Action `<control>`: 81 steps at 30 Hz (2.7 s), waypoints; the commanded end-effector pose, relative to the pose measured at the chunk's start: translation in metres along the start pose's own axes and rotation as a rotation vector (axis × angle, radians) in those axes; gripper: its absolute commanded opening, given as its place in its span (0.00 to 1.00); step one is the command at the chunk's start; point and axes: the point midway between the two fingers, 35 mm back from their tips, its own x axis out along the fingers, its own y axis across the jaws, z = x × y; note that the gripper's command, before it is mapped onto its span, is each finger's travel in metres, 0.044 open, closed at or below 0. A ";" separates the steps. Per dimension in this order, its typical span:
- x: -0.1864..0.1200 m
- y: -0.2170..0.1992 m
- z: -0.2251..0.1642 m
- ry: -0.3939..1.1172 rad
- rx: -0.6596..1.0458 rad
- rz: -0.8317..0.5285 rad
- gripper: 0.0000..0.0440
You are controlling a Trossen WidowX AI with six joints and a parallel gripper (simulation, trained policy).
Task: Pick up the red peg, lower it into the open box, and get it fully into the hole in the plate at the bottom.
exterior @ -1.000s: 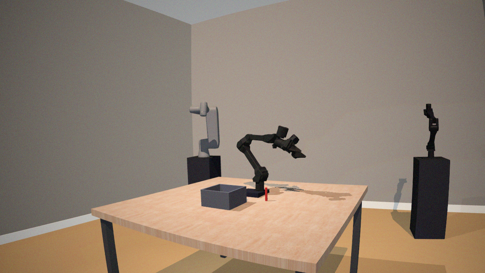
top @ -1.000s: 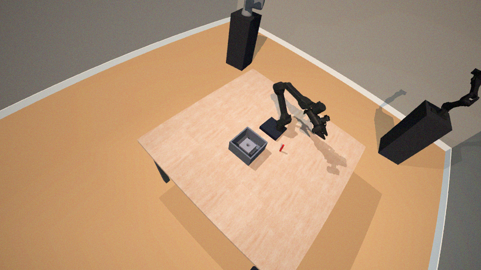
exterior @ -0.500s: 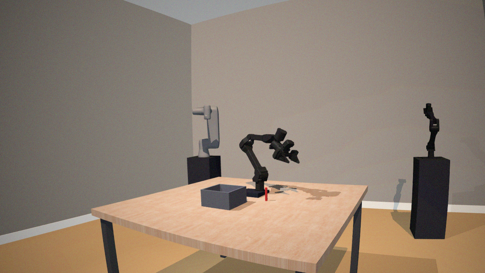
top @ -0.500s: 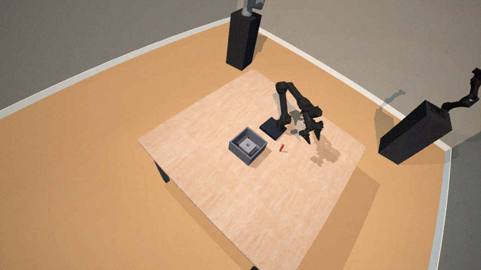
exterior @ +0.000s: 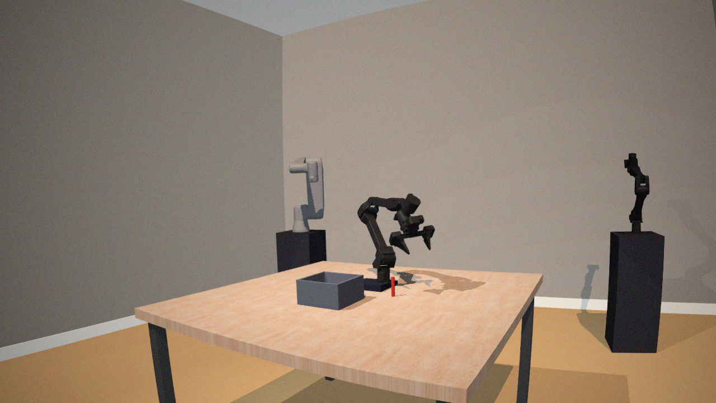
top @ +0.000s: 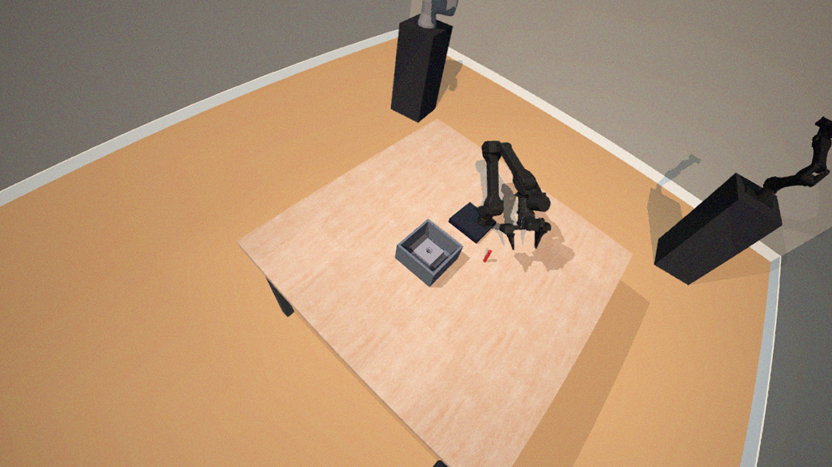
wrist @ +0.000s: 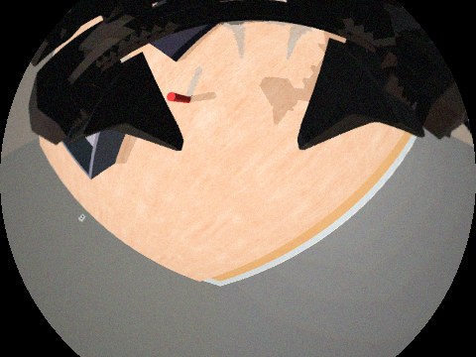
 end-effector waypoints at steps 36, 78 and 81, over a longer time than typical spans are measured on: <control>0.017 -0.082 -0.085 0.439 1.036 -0.598 1.00; 0.079 -0.123 -0.129 0.471 1.112 -0.873 0.00; 0.070 -0.128 -0.119 0.447 1.098 -0.892 0.00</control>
